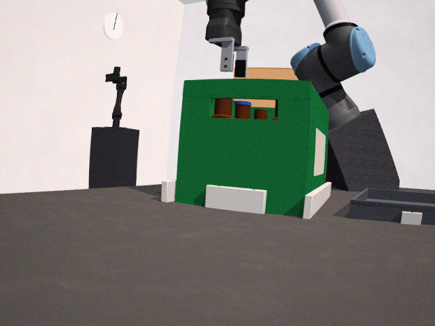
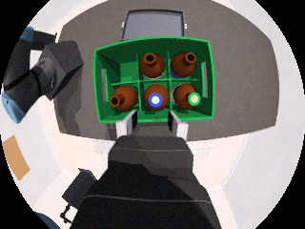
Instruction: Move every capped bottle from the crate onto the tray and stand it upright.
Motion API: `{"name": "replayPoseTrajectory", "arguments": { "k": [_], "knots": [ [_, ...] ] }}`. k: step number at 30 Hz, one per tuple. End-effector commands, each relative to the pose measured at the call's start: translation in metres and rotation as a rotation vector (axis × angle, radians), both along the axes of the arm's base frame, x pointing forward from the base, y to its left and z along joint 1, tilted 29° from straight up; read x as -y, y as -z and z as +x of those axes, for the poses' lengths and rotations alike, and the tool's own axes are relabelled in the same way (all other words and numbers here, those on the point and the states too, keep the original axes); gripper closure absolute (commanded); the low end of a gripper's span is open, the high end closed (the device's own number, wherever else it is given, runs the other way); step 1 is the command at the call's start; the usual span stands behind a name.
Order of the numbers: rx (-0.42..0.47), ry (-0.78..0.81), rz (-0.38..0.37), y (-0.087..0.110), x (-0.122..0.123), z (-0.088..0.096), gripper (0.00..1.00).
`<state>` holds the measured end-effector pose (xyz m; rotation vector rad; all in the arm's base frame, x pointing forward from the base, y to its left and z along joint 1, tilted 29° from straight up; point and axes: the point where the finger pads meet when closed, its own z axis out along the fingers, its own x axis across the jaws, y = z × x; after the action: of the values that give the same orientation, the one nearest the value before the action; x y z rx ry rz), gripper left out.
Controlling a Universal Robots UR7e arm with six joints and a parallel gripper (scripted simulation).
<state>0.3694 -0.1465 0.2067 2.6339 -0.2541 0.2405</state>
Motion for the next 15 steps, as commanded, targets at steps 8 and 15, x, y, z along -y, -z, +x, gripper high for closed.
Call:
{"name": "replayPoseTrajectory", "arguments": {
  "k": [8, 15],
  "knots": [
    [0.005, -0.055, 0.002, -0.0005, -0.0001, 0.0007, 0.0],
    [0.008, -0.099, 0.004, -0.0006, -0.0001, 0.001, 0.0]
  ]
}}
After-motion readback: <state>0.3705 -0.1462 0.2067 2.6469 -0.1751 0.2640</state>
